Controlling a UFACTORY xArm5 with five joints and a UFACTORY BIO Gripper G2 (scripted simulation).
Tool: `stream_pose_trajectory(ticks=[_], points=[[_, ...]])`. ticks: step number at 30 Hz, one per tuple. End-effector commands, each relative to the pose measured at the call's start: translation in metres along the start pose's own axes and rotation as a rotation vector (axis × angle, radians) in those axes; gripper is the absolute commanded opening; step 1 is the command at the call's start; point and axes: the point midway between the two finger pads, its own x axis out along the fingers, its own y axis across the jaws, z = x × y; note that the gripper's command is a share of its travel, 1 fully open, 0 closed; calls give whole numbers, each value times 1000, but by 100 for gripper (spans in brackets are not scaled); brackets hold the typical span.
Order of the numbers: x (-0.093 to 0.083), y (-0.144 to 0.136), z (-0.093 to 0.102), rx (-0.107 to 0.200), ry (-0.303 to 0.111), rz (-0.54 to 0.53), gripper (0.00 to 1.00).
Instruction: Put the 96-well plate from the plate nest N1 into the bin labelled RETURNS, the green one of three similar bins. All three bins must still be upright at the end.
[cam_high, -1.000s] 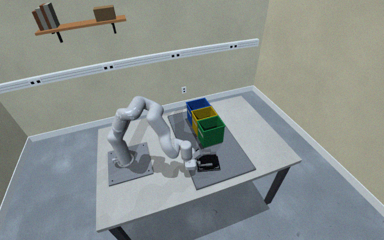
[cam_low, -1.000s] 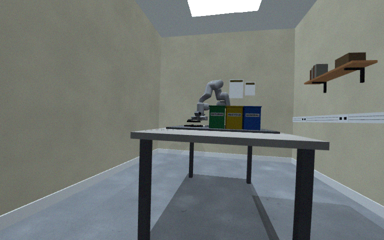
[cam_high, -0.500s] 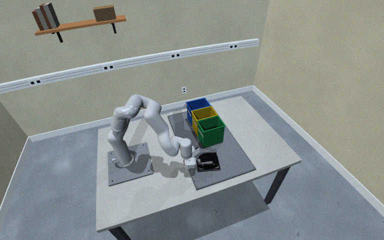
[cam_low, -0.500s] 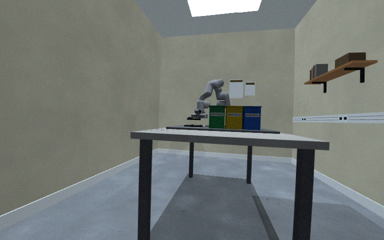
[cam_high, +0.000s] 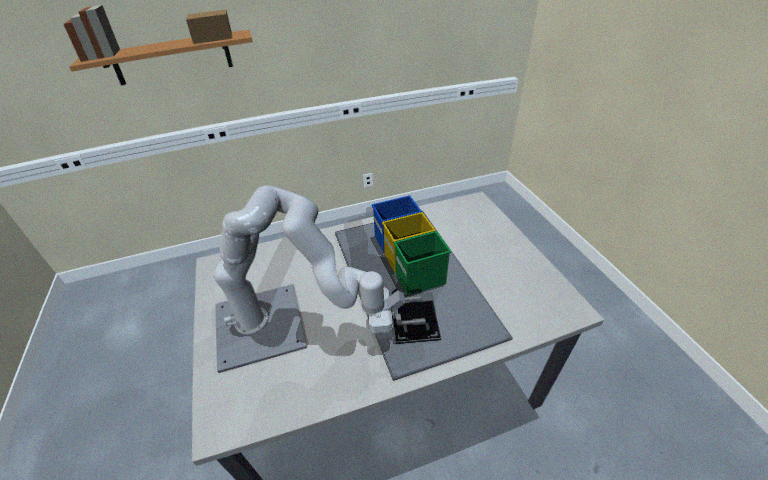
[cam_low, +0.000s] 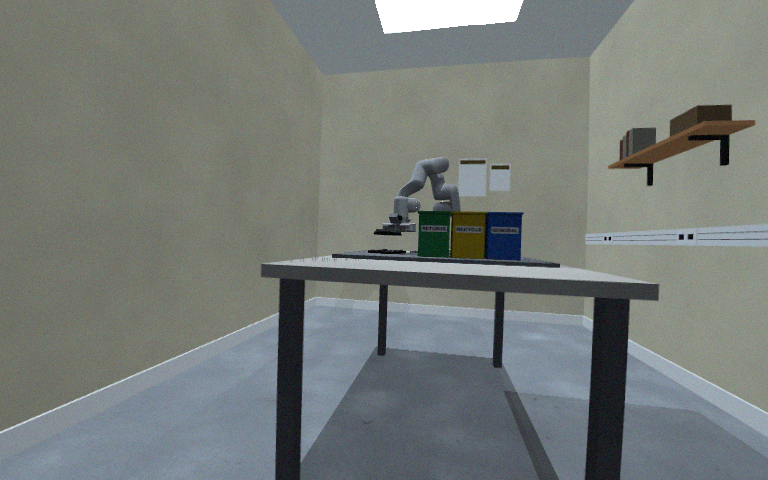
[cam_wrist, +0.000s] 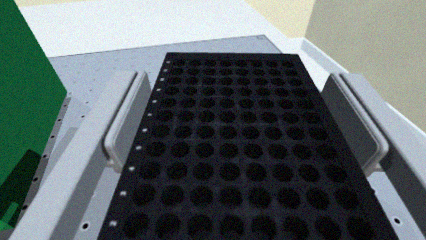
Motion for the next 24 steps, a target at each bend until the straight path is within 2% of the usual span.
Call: stream_pose_trajectory(ticks=[1,24], points=[[1,0,10,-1,-5,0,0],[1,0,45,-1,-5,0,0]])
